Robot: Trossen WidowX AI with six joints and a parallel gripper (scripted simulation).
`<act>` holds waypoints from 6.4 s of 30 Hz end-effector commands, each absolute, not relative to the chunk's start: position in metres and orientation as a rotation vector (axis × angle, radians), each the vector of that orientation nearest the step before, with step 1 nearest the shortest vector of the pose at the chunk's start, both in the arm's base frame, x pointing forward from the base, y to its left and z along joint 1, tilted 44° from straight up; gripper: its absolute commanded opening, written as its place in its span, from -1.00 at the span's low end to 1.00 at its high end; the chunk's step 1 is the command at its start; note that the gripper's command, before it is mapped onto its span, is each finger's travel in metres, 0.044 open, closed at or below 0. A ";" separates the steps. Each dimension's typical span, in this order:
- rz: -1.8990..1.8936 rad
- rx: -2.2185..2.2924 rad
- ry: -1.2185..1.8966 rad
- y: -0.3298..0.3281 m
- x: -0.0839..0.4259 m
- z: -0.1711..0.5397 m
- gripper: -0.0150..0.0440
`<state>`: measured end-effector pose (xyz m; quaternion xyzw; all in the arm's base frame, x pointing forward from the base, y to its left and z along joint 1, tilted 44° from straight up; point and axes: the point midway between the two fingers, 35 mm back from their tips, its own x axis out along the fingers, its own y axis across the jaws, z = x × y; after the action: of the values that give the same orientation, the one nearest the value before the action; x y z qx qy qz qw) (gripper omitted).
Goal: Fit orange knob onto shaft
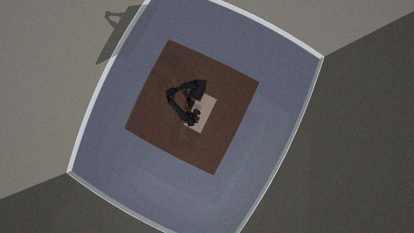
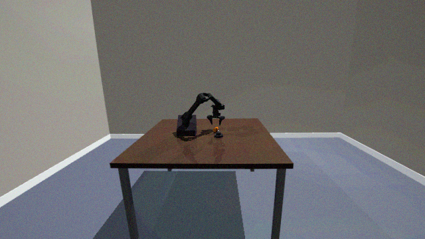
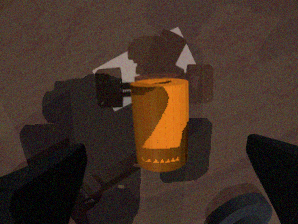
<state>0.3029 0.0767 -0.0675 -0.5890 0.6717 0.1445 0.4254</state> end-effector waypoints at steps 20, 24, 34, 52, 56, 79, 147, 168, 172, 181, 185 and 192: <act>0.363 -1.488 1.691 0.050 0.303 -0.095 1.00; 0.362 -1.488 1.692 0.046 0.303 -0.099 1.00; 0.361 -1.489 1.692 0.037 0.304 -0.108 0.91; 0.361 -1.489 1.692 0.037 0.304 -0.108 0.32; 0.361 -1.489 1.692 0.037 0.304 -0.108 0.23; 0.285 -1.425 1.686 0.048 0.303 -0.097 0.11; -0.830 -0.276 1.282 0.048 0.303 -0.097 0.11; -1.130 0.142 1.020 0.048 0.303 -0.097 0.11; -1.133 0.147 1.017 0.048 0.303 -0.097 0.11; -1.277 0.379 0.848 0.048 0.303 -0.097 0.11; -1.340 0.490 0.760 0.048 0.303 -0.097 0.11; -1.378 0.559 0.704 0.048 0.303 -0.097 0.11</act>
<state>0.3025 0.0465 -0.0975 0.2313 0.3266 -0.6069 0.6867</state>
